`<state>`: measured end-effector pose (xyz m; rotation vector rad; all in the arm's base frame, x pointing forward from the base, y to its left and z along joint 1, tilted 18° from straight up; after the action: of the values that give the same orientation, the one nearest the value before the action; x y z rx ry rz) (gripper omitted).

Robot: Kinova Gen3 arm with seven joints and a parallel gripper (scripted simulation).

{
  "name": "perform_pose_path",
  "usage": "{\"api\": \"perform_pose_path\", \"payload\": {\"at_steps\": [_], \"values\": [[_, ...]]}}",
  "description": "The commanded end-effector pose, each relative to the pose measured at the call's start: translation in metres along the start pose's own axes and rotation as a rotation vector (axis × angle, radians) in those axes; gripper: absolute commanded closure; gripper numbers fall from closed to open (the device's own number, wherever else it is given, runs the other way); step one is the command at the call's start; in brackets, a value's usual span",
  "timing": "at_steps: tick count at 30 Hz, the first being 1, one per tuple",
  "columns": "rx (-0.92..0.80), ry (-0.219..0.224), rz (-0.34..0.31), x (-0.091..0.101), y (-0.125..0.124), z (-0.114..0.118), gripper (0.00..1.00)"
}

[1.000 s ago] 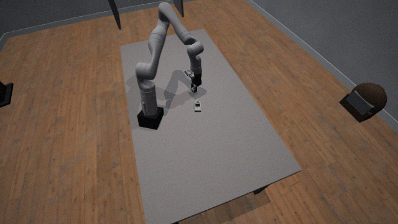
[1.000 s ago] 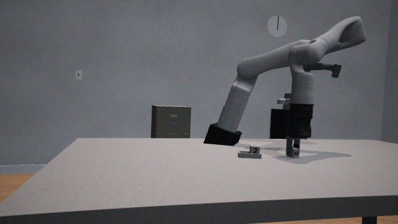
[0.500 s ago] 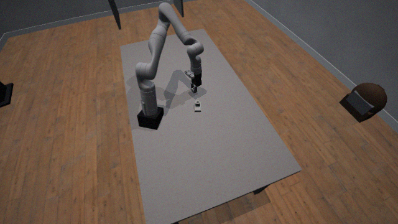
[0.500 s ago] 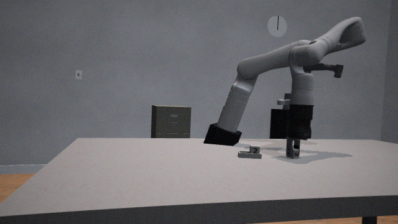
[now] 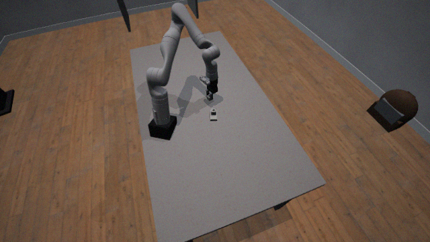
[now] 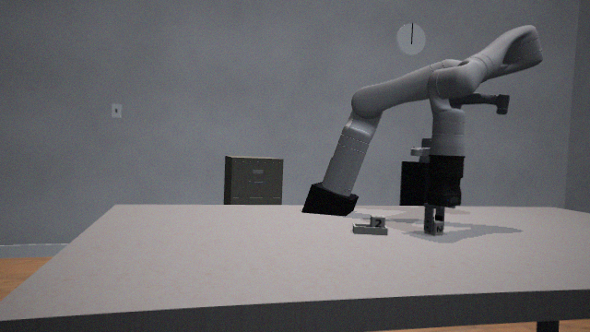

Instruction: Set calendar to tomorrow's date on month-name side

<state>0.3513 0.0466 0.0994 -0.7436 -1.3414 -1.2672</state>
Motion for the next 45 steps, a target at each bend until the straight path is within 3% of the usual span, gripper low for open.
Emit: {"api": "perform_pose_path", "payload": {"at_steps": [1,41,45], "values": [[0.000,0.000,-0.001,0.0004,0.0003,-0.0001,0.40],[0.000,0.000,-0.001,0.0004,0.0003,-0.0001,0.40],[0.000,0.000,-0.001,0.0004,0.0003,-0.0001,0.28]]}}
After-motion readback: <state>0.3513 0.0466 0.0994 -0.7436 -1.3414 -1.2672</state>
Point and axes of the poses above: the point where the finger pads meet when closed, its own x axis back along the fingers, its own z axis across the jaws, y = z × x, the point moved 5 cm from there along x, back along the fingers, and after that the axes turned 6 degrees about x, right-handed, at the moved point
